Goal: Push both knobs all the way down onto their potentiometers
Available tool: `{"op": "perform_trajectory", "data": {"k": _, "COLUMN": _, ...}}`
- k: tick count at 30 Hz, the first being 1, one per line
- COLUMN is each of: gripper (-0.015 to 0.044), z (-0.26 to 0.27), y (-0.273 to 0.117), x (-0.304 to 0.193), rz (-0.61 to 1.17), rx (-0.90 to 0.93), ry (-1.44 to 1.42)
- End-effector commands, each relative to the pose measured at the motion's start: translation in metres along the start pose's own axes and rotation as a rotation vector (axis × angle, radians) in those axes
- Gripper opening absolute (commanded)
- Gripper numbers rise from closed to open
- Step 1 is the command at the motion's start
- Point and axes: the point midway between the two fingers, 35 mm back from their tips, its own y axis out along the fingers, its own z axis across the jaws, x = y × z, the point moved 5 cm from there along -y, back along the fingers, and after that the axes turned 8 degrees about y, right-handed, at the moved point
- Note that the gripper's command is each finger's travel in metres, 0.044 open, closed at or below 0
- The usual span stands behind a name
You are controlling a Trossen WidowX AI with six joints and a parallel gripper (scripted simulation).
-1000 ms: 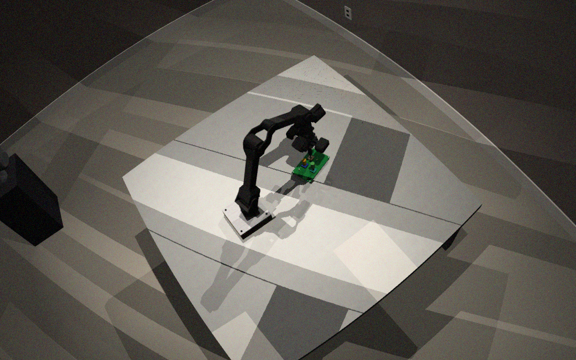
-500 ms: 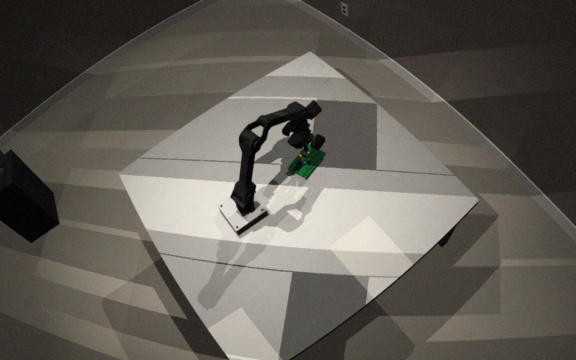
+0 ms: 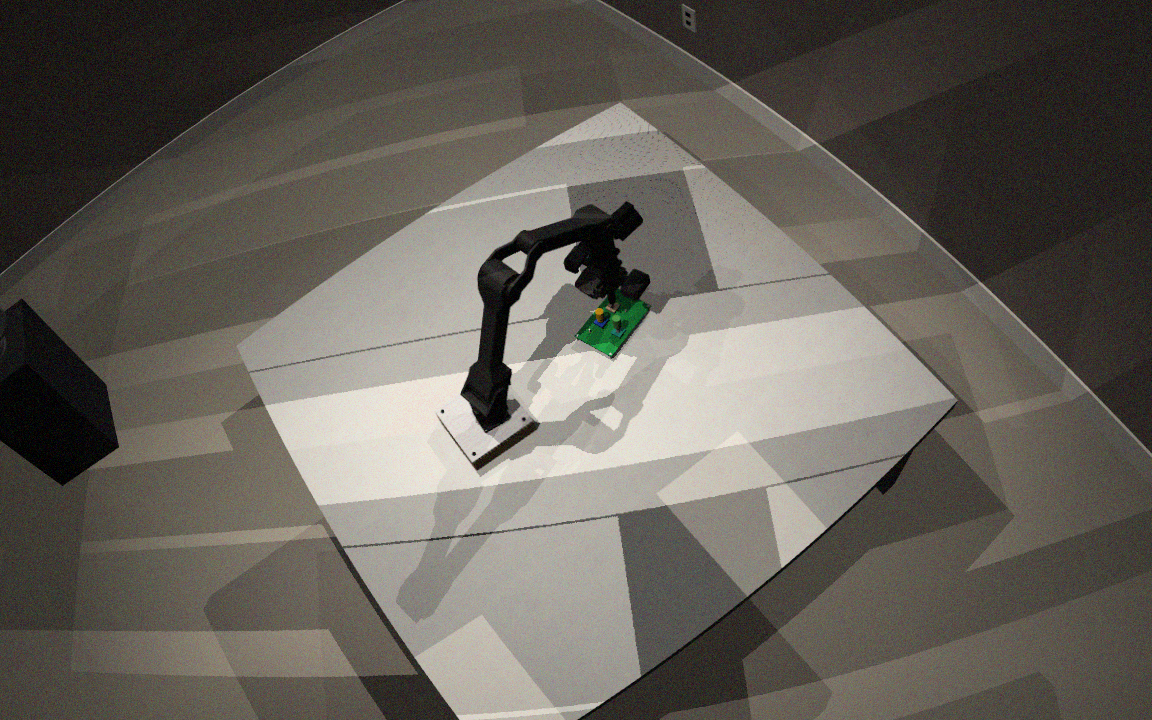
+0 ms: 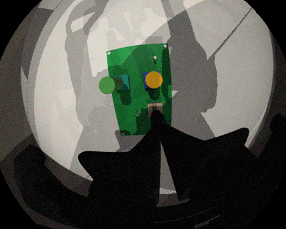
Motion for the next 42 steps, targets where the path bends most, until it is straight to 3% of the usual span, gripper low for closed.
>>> {"op": "perform_trajectory", "data": {"k": 1, "gripper": 0.0000, "z": -0.0005, "y": 0.0239, "x": -0.0035, "rz": -0.023, "rx": -0.005, "ry": 0.001}}
{"op": "perform_trajectory", "data": {"k": 42, "gripper": 0.0000, "z": -0.0005, "y": 0.0295, "x": -0.0034, "rz": -0.023, "rx": -0.005, "ry": 0.001}}
